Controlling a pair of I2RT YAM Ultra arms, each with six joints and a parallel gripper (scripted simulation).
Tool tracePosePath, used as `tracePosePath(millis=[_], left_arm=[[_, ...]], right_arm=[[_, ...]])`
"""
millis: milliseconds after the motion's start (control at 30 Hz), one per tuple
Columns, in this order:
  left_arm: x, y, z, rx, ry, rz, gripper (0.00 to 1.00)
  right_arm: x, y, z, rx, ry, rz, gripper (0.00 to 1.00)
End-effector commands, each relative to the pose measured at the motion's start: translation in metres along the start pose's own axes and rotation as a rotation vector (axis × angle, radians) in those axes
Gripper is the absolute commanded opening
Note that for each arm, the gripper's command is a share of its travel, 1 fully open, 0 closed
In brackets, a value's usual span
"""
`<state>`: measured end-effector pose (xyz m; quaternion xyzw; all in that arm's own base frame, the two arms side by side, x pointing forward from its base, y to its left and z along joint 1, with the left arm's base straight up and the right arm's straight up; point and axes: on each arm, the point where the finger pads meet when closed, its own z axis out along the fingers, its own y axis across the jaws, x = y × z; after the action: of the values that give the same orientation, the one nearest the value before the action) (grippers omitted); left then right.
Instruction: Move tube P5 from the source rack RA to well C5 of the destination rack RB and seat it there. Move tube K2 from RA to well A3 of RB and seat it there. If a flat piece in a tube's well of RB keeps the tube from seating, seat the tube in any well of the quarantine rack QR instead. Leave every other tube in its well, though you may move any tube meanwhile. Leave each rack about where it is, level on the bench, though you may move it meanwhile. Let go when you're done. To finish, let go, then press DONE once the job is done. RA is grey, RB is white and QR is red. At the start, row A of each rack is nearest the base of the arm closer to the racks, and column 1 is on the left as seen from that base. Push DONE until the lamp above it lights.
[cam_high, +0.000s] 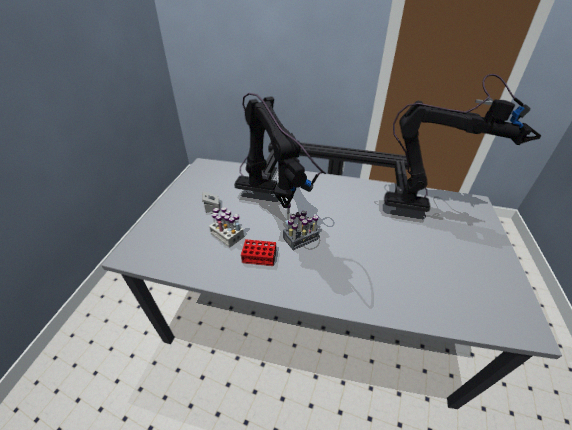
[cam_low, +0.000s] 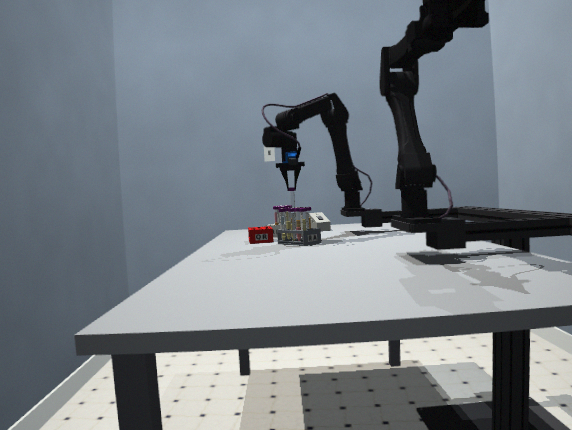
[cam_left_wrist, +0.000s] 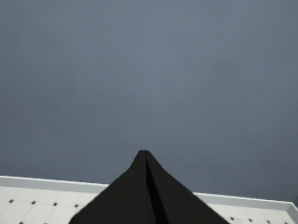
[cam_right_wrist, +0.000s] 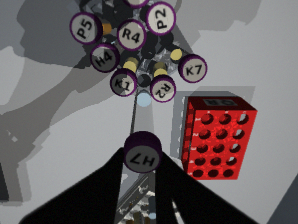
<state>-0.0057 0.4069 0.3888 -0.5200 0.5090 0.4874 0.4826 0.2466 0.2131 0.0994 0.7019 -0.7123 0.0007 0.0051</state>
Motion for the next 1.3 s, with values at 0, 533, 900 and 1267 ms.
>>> tracePosePath(millis=[0,533,900,1267], left_arm=[[-0.026,0.002,-0.011,0.000,-0.059,0.006,0.00],[-0.026,0.002,-0.011,0.000,-0.059,0.006,0.00],[-0.026,0.002,-0.011,0.000,-0.059,0.006,0.00],[-0.026,0.002,-0.011,0.000,-0.059,0.006,0.00]], right_arm=[[-0.004,-0.001,-0.008,0.012,-0.014,-0.004,0.00],[-0.011,-0.001,-0.011,0.005,-0.012,-0.005,0.00],[-0.006,0.003,-0.007,0.017,-0.023,-0.006,0.00],[-0.006,0.003,-0.003,0.014,-0.021,-0.005,0.00]])
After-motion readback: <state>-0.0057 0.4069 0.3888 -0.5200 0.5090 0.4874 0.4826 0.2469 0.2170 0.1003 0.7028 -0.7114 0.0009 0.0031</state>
